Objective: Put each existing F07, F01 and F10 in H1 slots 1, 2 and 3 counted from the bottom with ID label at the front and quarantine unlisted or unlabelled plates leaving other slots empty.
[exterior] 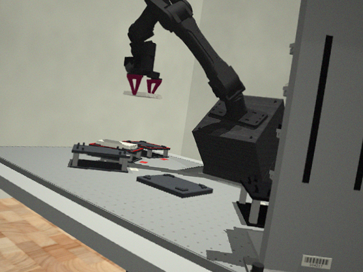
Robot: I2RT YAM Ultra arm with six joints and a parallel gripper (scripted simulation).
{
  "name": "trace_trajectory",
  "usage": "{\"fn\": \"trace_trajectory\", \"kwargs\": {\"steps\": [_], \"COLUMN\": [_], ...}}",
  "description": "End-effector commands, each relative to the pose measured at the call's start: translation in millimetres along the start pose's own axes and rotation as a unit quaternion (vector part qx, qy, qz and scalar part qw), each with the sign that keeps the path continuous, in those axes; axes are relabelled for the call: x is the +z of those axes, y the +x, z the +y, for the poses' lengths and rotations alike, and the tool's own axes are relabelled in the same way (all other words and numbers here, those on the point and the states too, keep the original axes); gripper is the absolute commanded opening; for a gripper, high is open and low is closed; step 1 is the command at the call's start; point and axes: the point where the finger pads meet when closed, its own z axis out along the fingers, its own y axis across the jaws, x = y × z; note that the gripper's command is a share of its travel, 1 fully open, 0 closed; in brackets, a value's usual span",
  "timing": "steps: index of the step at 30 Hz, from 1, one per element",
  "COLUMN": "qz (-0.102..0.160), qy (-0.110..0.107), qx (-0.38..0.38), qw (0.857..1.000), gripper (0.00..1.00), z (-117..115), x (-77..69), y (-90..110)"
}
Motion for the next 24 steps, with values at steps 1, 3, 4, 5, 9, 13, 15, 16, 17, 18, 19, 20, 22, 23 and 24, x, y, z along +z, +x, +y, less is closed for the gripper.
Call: {"fn": "trace_trajectory", "kwargs": {"steps": [1,3,4,5,9,13,15,16,17,18,19,20,22,23,24], "qz": [-0.016,-0.016,-0.016,-0.016,-0.016,-0.016,-0.016,-0.016,-0.016,-0.016,-0.016,-0.016,-0.016,-0.016,-0.016], "qy": [0.002,0.003,0.003,0.003,0.003,0.003,0.003,0.003,0.003,0.003,0.003,0.003,0.003,0.003,0.003], "qx": [-0.006,-0.006,-0.006,-0.006,-0.006,-0.006,-0.006,-0.006,-0.006,-0.006,-0.006,-0.006,-0.006,-0.006,-0.006], "qw": [1.0,1.0,1.0,1.0,1.0,1.0,1.0,1.0,1.0,1.0,1.0,1.0,1.0,1.0,1.0], "gripper": [0.86,0.86,0.86,0.86,0.86,0.86,0.86,0.86,0.86,0.86,0.86,0.86,0.86,0.86,0.86], "z": [-12.5,-18.9,-18.9,-18.9,-31.7,-44.6,-51.0,-54.2,-57.4,-60.6,-63.8,-67.0,-67.0,-70.2,-73.4], "x": [-11.4,-11.5,-11.5,-11.5,-11.8,-12.0,-12.1,-12.1,-12.2,-12.3,-12.3,-12.4,-12.4,-12.4,-12.5], "y": [-5.9,-7.8,-7.8,-7.8,-11.6,-15.4,-17.3,-18.2,-19.2,-20.1,-21.1,-22.0,-22.0,-23.0,-23.9]}}
